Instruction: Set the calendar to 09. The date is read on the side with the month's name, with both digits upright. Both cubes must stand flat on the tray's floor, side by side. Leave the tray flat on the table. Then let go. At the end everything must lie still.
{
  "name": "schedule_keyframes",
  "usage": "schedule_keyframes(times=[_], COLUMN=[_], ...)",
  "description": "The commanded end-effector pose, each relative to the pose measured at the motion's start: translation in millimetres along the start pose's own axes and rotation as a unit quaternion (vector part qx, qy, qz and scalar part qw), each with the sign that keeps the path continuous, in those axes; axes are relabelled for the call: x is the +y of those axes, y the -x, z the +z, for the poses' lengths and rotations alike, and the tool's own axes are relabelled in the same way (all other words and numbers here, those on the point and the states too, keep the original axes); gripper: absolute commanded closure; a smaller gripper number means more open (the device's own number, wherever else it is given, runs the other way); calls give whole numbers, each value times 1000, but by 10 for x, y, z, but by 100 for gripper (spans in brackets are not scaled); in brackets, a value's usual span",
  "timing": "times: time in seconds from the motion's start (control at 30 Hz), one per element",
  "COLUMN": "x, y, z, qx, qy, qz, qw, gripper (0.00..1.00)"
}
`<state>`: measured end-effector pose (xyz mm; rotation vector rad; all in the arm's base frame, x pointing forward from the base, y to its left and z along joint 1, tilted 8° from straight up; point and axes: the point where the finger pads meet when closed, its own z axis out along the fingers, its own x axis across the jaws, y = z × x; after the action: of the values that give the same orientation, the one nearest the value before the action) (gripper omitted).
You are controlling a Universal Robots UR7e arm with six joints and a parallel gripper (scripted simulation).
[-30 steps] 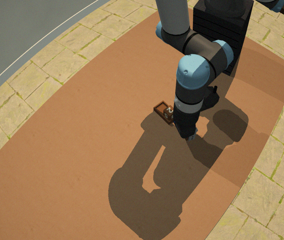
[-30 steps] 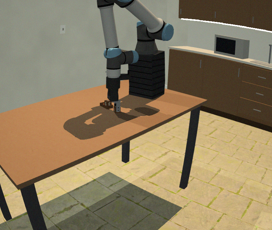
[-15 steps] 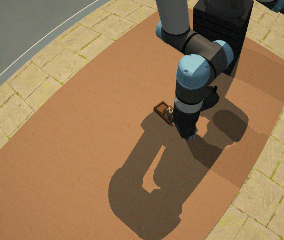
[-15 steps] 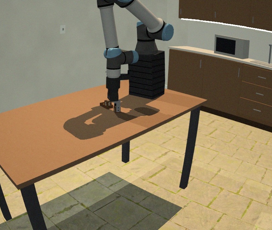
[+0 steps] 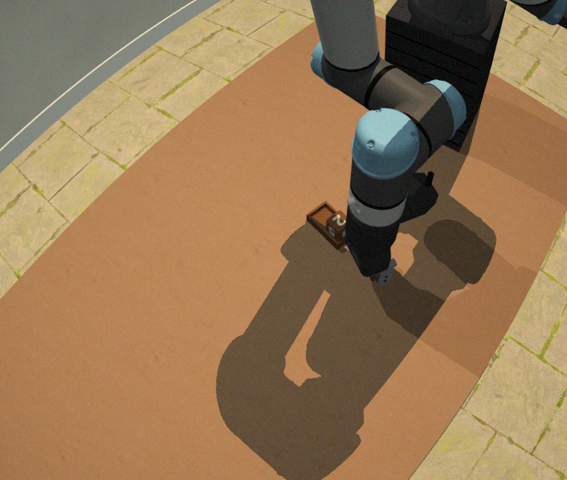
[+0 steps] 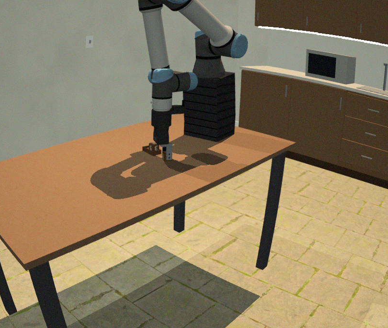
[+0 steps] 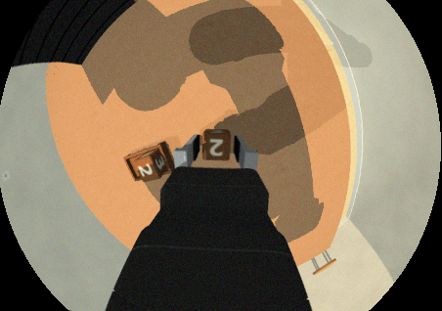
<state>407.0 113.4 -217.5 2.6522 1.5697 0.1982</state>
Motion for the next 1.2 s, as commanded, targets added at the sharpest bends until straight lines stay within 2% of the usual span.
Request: schedule_keyframes(times=[0.0,0.37,0.53,0.73,0.8,1.17], x=[4,4,4,4,4,3], y=[-2,-2,-2,-2,-2,-2], z=[-3,-11,-75,-251,-251,-681], qx=[0,0,0,0,0,0], qy=[1,1,1,1,1,1], qz=[0,0,0,0,0,0], qw=[1000,1000,1000,1000,1000,1000], gripper=[10,10,10,10,10,10])
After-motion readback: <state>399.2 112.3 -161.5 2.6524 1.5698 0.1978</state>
